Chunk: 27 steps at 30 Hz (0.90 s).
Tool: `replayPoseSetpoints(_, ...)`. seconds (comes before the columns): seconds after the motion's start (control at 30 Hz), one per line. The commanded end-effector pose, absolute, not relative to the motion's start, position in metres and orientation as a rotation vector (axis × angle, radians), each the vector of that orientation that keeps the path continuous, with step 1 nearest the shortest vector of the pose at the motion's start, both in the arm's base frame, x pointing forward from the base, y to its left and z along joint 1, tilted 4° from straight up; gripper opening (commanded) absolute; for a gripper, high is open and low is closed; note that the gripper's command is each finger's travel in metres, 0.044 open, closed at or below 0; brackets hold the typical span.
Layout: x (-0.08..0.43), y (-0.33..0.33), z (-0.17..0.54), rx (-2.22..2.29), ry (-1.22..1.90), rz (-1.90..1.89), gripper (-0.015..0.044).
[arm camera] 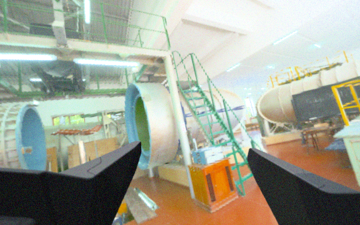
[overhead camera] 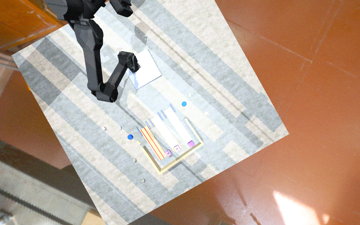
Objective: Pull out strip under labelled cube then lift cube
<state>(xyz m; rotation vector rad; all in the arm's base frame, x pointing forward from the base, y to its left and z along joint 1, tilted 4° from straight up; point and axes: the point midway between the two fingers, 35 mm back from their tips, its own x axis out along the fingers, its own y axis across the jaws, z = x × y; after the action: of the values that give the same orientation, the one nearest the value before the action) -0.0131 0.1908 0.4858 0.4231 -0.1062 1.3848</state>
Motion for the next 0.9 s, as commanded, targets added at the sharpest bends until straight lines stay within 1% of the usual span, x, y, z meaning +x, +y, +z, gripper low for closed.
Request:
replayPoseSetpoints(0.0,0.003,0.208,0.47,0.33,-0.134,1.28,0.04)
replayPoseSetpoints(0.27,0.066,0.228,0.436,0.143,-0.143,1.015,0.04)
replayPoseSetpoints(0.47,0.124,0.225,0.407,0.022,-0.095,0.811,0.04)
replayPoseSetpoints(0.67,0.184,0.202,0.374,-0.07,-0.008,0.604,0.04)
replayPoseSetpoints(0.87,0.238,0.159,0.339,-0.124,0.108,0.394,0.04)
